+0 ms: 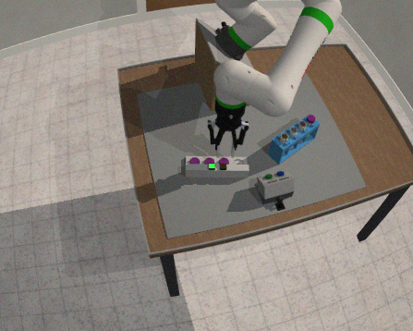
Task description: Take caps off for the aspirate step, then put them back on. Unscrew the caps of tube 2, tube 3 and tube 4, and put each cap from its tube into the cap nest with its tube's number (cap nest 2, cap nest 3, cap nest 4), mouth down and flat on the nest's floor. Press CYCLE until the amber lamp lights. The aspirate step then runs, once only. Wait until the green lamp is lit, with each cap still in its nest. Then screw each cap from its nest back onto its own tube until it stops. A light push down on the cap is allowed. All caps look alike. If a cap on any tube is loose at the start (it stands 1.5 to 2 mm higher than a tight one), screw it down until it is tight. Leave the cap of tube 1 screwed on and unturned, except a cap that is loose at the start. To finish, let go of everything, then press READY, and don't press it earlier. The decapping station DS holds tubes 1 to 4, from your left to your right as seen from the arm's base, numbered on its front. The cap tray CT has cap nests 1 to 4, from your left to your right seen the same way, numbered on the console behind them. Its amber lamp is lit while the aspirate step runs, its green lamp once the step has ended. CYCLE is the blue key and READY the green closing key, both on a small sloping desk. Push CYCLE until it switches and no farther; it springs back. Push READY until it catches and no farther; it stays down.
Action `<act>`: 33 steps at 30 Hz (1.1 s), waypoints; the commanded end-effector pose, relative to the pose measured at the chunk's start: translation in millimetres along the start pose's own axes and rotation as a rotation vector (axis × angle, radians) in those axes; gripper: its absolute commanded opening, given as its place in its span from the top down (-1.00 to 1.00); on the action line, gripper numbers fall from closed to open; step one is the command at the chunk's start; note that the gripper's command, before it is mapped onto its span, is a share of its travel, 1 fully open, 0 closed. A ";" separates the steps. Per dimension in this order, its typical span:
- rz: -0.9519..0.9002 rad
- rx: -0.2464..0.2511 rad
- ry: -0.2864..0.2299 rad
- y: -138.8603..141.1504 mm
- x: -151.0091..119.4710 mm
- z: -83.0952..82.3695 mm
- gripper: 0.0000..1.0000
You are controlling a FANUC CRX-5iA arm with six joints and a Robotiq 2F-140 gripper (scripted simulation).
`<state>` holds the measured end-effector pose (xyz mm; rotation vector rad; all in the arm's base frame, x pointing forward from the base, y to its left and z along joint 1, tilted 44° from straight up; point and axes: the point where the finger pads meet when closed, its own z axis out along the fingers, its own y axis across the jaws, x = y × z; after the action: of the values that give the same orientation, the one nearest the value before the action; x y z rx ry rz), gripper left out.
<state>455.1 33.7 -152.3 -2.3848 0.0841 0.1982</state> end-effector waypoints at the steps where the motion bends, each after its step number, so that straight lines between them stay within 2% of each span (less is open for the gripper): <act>1: 0.000 0.000 0.001 0.1 0.5 14.1 0.41; 6: 0.000 0.000 0.001 0.1 0.6 38.6 0.41; 33: 0.000 0.000 0.001 0.1 0.4 48.1 0.41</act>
<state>449.7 66.2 -186.7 -2.3846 0.0839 0.1978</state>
